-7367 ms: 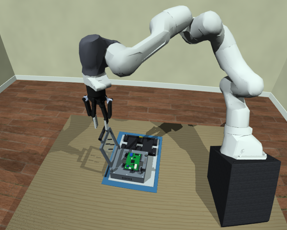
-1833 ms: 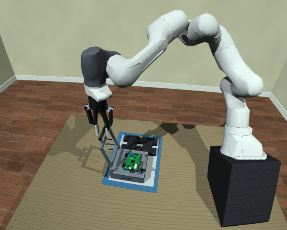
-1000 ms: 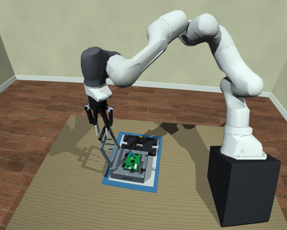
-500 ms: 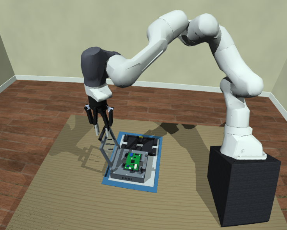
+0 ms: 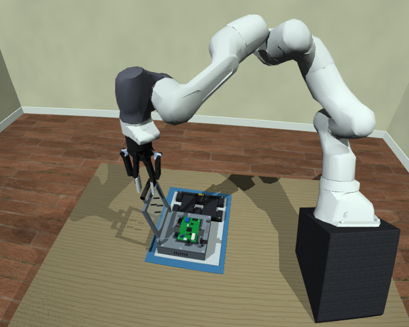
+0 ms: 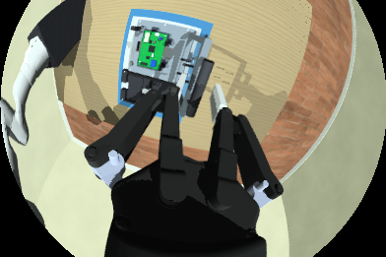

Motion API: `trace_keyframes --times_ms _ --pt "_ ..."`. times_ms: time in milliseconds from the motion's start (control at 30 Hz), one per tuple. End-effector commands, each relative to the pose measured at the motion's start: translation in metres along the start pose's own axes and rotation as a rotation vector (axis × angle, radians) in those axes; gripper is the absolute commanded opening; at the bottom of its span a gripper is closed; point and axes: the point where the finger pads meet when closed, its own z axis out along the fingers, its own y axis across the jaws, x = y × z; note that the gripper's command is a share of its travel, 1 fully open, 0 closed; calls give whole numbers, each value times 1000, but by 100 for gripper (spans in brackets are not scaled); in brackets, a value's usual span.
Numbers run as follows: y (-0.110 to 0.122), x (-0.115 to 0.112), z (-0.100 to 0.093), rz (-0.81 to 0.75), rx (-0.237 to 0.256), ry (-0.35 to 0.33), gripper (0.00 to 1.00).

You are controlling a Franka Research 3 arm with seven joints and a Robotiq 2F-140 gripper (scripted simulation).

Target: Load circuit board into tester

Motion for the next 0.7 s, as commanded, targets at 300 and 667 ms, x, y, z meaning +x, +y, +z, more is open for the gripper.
trace_keyframes --times_ms 300,667 --pt "0 -1 2 2 -1 -1 30" --pt "0 -1 2 2 -1 -1 0"
